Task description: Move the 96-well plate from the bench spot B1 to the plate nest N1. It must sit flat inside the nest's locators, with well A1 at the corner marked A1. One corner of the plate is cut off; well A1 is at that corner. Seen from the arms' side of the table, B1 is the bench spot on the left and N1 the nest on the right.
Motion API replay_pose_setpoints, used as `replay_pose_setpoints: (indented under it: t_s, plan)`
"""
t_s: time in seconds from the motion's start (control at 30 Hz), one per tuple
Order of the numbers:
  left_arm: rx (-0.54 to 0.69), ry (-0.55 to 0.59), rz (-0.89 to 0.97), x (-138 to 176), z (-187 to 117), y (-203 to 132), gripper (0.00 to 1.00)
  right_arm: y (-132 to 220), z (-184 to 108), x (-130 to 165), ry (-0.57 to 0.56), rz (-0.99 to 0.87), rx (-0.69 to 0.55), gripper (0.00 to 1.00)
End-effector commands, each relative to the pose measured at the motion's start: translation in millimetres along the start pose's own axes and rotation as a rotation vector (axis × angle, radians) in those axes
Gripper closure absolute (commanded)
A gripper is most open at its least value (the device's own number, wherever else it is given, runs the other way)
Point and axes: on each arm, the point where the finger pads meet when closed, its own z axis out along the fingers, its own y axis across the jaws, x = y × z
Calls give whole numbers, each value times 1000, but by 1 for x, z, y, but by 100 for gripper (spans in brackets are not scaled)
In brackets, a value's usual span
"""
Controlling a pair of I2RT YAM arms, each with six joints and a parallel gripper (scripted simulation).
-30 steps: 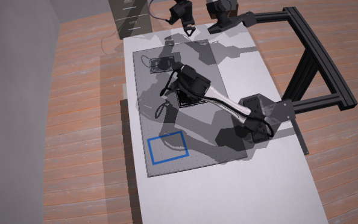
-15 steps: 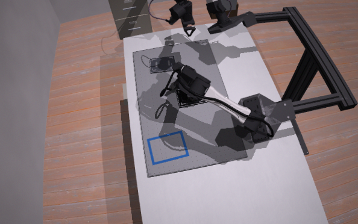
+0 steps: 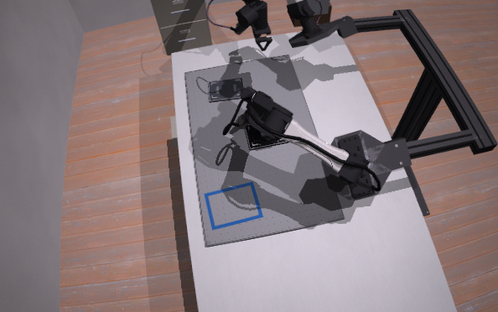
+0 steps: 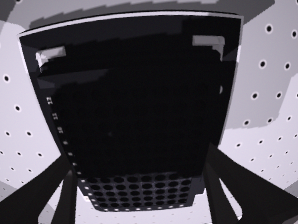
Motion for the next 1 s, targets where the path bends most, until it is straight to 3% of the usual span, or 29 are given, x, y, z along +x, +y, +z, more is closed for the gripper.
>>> replay_pose_setpoints:
  t_s: [0.0,0.97]
  plan:
    - [-11,-3,-5,-1,11,2,100,0,-2,0,-1,8,-1,0]
    - [-6,-7,-10,-5,11,0,100,0,-2,0,-1,8,-1,0]
